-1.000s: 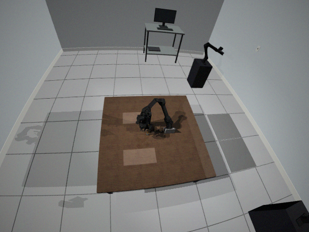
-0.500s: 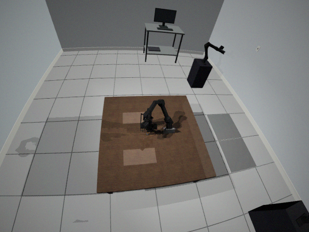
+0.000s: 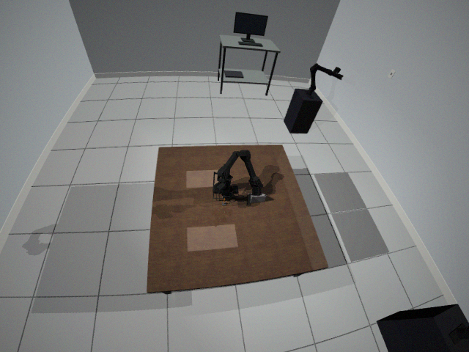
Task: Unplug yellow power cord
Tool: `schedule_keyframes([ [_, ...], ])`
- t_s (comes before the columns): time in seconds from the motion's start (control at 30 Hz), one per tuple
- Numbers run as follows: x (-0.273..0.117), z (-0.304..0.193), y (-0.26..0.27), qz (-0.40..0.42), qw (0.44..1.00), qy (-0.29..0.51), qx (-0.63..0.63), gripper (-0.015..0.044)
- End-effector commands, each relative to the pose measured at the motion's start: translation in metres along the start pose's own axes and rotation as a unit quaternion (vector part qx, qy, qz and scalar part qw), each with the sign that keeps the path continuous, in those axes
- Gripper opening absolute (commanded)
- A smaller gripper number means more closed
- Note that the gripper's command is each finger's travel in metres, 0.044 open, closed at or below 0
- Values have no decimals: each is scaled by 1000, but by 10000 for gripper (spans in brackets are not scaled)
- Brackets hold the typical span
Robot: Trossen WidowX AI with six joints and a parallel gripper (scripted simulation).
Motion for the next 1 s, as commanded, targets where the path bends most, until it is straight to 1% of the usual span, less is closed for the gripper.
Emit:
schedule_keyframes([
  [0.0, 0, -7, -2, -2, 1000, 2, -3, 160],
  [0.37, 0, -24, -5, -2, 1000, 3, -3, 160],
  [0.87, 12, -24, -5, -2, 1000, 3, -3, 160],
  [0.97, 10, -24, -5, 1, 1000, 2, -1, 81],
])
Point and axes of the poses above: the point midway between the two fingers, 35 mm back from their tips, its own x axis out along the fingers, its own y axis across the jaws, z = x × y, the point moved 8 cm from there along -x, back along the fingers, and after that the axes turned 14 degrees about x, right-handed, at the moved point
